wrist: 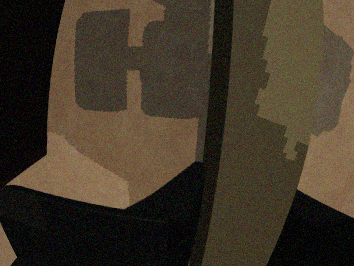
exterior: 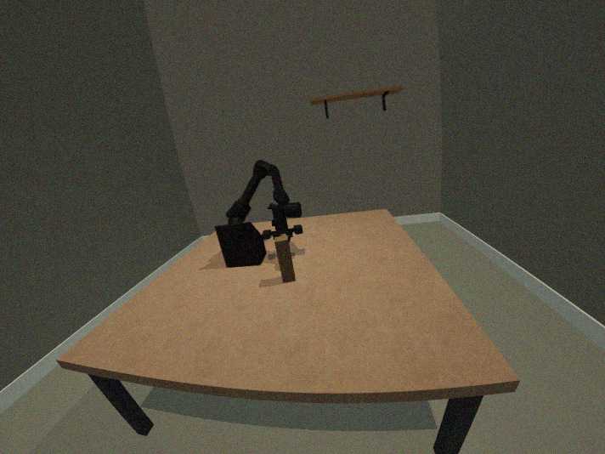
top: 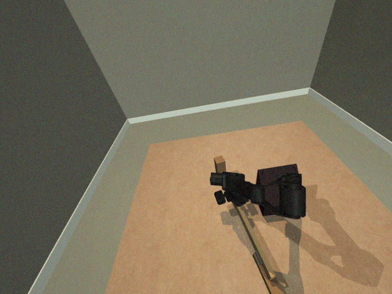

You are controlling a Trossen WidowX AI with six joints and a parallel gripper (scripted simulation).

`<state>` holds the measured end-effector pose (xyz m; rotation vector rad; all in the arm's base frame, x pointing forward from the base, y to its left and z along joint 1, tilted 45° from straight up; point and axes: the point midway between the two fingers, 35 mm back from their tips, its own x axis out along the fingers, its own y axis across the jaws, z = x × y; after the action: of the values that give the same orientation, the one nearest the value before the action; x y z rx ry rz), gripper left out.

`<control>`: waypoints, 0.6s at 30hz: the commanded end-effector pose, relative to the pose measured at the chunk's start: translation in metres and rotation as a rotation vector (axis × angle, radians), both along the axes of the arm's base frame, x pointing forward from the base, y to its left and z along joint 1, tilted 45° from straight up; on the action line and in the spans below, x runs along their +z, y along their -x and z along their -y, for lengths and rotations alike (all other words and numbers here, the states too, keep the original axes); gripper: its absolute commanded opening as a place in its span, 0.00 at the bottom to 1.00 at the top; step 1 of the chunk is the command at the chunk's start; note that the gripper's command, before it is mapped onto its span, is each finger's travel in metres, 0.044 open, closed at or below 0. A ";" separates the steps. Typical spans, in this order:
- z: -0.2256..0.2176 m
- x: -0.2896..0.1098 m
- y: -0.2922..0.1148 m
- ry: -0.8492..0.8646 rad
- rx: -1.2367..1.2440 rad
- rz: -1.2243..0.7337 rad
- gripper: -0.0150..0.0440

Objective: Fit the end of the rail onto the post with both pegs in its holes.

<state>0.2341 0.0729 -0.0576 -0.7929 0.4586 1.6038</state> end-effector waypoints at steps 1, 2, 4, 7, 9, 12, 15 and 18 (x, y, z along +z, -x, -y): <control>0.002 0.000 -0.003 -0.002 -0.003 0.008 0.25; 0.002 0.000 -0.003 -0.002 -0.003 0.008 0.25; 0.002 -0.001 -0.004 -0.002 -0.003 0.008 0.25; 0.003 -0.001 -0.004 -0.002 -0.003 0.008 0.25; 0.003 -0.002 -0.004 -0.002 -0.003 0.008 0.25; 0.003 -0.003 -0.005 -0.002 -0.003 0.008 0.25; 0.004 -0.003 -0.005 -0.002 -0.003 0.008 0.25; 0.004 -0.004 -0.005 -0.002 -0.003 0.008 0.25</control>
<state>0.2363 0.0707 -0.0612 -0.7900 0.4571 1.6051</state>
